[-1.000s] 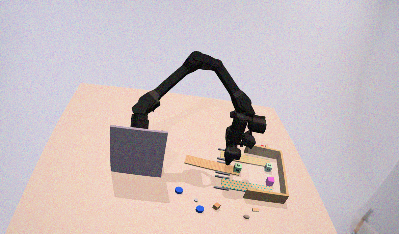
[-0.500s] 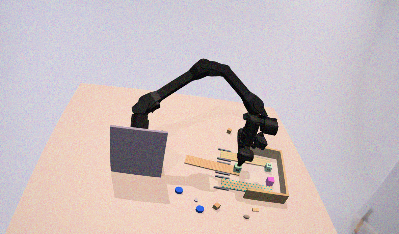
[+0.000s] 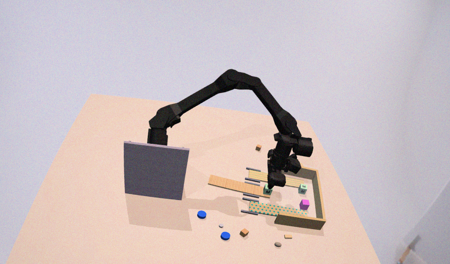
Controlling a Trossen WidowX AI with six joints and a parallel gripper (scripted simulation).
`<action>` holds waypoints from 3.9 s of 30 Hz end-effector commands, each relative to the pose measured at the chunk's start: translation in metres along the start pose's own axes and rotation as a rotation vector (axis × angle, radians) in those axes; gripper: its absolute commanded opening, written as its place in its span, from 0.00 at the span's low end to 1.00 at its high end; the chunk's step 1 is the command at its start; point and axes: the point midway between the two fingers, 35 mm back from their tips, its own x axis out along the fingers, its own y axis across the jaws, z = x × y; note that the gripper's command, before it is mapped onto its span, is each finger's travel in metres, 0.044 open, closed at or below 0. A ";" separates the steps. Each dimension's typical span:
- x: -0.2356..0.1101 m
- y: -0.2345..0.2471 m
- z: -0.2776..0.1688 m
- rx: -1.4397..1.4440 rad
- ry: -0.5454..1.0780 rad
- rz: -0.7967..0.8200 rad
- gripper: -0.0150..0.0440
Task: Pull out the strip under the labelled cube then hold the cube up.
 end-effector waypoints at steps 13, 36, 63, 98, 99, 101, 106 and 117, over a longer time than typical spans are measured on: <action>0.029 -0.001 -0.002 0.005 0.008 0.000 0.68; 0.037 -0.001 -0.003 0.005 0.008 0.000 0.68; 0.035 -0.002 -0.003 0.002 0.006 -0.004 0.29; -0.009 -0.026 -0.102 0.008 0.011 -0.002 0.25; -0.009 -0.026 -0.105 0.008 0.011 -0.003 0.25; -0.009 -0.028 -0.112 0.009 0.011 -0.003 0.25; -0.009 -0.031 -0.127 0.009 0.012 -0.003 0.25; -0.045 -0.031 -0.127 0.009 0.012 -0.004 0.25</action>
